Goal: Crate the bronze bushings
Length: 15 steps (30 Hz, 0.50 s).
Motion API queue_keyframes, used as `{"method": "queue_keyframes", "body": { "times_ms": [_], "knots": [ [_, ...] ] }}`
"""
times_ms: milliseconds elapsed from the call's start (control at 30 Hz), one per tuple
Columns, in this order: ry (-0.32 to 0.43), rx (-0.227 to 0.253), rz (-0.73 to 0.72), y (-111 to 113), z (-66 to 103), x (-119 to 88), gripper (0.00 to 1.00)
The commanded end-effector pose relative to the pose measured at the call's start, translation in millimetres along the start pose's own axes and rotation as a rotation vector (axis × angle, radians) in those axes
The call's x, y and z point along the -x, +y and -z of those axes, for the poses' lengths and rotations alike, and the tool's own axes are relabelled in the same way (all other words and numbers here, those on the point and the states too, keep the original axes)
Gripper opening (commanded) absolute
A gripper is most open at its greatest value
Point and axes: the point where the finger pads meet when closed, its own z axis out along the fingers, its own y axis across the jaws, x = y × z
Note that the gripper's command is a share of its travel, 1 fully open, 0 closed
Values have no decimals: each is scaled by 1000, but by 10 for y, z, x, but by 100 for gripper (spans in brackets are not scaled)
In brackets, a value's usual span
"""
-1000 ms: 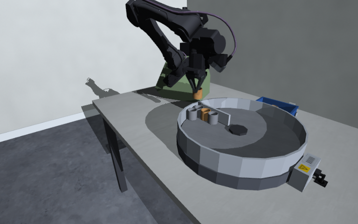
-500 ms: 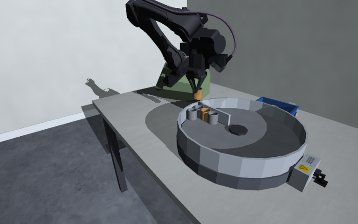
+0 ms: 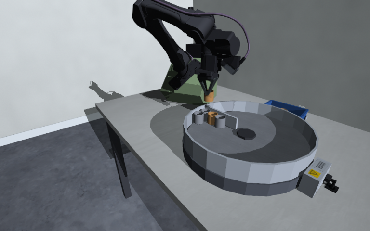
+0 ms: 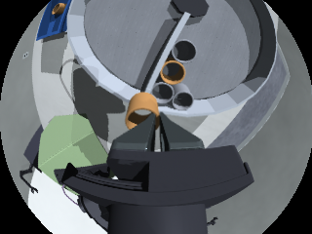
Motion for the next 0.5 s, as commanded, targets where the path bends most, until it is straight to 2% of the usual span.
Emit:
{"method": "queue_keyframes", "body": {
  "times_ms": [0,133,467],
  "knots": [
    [-35,-11,-24,25,123,179,0],
    [-35,-11,-24,100,125,242,0],
    [-46,-11,-31,582,140,670,0]
  ]
}}
